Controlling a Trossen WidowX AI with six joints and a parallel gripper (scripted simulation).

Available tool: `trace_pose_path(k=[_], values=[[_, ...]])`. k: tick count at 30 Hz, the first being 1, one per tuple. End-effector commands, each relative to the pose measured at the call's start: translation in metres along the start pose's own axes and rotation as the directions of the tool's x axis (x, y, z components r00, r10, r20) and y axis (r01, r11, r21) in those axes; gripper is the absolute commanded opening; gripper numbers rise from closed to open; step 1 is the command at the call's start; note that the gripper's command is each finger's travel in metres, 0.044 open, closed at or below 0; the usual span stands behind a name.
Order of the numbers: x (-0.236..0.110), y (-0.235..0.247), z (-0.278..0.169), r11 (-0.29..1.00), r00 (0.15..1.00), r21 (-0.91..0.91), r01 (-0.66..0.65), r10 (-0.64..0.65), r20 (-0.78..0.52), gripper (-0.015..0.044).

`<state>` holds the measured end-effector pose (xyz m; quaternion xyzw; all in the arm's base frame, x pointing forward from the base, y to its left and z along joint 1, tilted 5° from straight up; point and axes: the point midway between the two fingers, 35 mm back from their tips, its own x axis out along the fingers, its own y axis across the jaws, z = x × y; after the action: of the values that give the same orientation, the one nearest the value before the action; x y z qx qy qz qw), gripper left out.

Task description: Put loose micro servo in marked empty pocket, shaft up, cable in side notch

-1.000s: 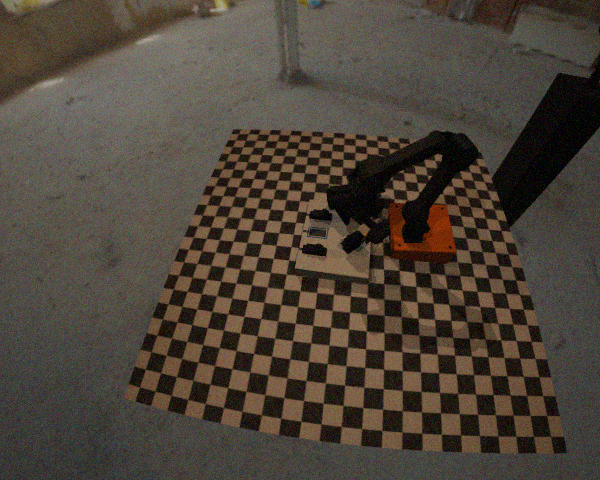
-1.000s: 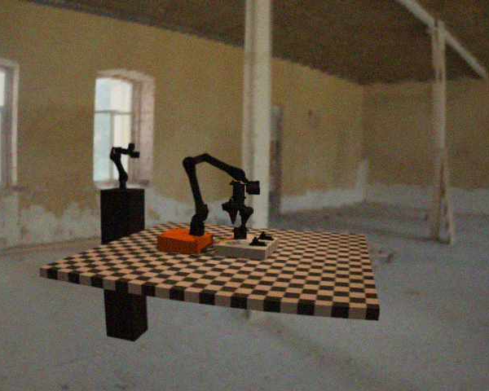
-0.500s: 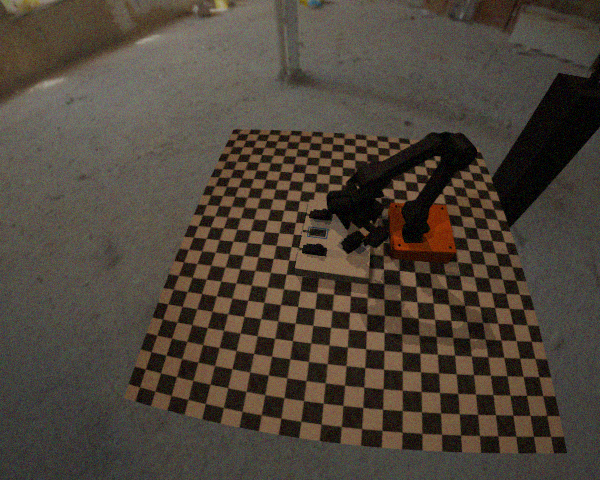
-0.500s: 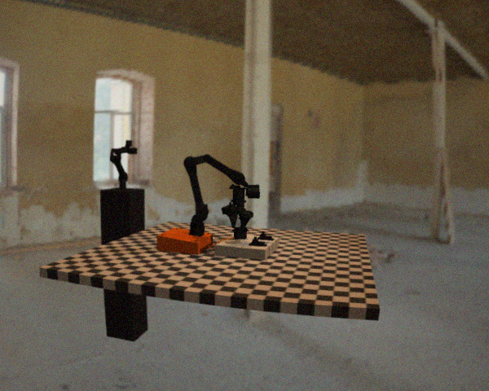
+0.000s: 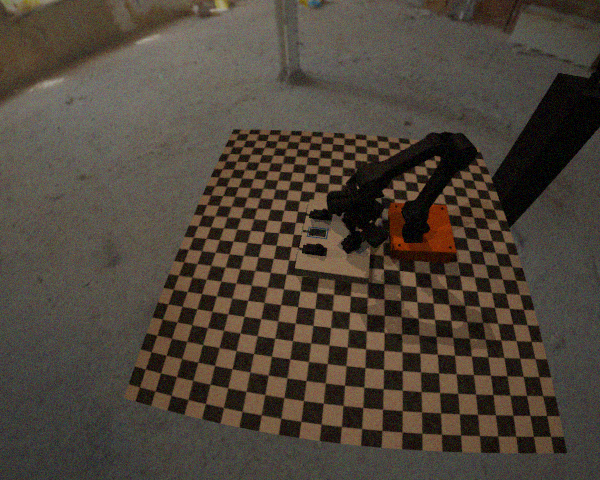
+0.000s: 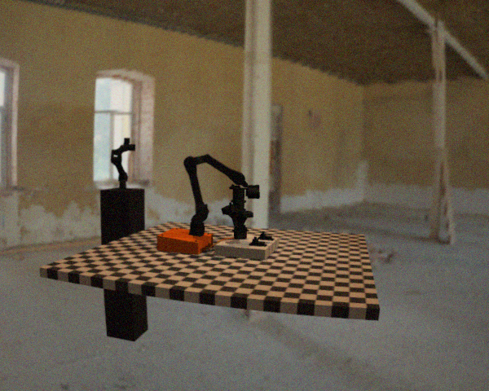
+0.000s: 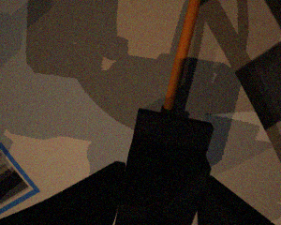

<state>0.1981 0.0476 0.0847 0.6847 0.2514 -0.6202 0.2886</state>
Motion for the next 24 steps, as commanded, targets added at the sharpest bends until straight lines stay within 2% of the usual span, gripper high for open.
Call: trace_pose_path(k=[1, 4, 10, 24], values=[[-0.001, 0.000, 0.000, 1.000, 1.000, -0.003, -0.002, 0.002, 0.002, 0.0078], [-0.007, 0.000, 0.000, 1.000, 1.000, -0.003, -0.002, 0.002, 0.002, 0.0000], [-0.029, -0.004, 0.007, 1.000, 1.000, -0.003, -0.001, 0.001, 0.002, 0.0000], [-0.030, -0.002, 0.005, 1.000, 1.000, -0.003, -0.002, 0.002, 0.002, 0.0000]])
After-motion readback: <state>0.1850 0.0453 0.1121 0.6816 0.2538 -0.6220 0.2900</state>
